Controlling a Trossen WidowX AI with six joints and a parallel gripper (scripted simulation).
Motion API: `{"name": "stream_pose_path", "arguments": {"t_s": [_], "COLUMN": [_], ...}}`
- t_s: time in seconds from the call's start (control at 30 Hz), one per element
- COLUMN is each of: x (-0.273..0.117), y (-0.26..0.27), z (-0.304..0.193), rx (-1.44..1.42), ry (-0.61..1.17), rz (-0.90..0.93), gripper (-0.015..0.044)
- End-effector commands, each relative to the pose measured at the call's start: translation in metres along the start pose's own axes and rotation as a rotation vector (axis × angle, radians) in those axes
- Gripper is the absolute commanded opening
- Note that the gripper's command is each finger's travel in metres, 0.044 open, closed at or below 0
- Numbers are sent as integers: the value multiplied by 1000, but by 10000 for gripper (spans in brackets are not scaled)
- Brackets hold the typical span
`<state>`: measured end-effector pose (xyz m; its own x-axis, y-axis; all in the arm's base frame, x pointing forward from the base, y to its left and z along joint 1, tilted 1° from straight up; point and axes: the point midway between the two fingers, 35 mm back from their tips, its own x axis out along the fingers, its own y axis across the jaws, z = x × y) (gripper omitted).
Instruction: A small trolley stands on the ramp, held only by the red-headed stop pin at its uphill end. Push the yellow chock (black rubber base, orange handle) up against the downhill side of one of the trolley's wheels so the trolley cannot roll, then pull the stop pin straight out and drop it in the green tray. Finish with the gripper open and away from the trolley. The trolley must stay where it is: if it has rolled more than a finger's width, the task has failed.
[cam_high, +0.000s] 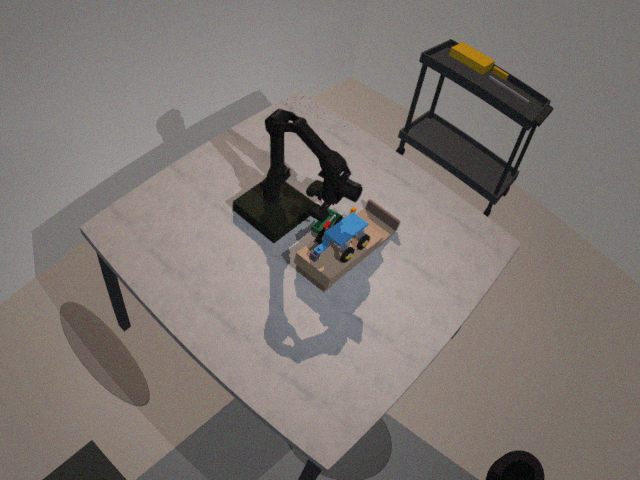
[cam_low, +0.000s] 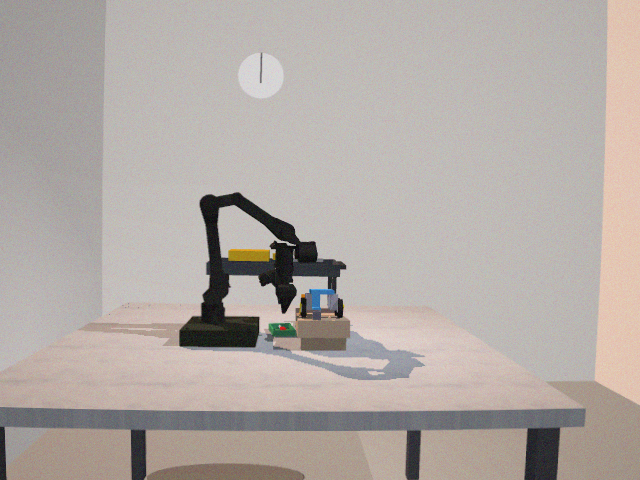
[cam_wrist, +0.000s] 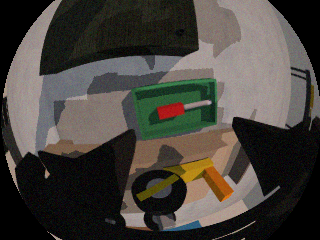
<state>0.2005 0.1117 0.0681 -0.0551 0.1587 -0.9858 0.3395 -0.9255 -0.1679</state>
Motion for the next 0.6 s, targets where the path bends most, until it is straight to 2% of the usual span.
{"name": "stream_pose_path", "arguments": {"t_s": [0.0, 0.2, 0.57], "x": [-13, -33, -30], "y": [-3, -7, -6], "z": [-1, -2, -2], "rx": [-6, -6, -3], "ry": [6, 6, 7], "rz": [-5, -5, 0], "gripper": [440, 440, 440]}}
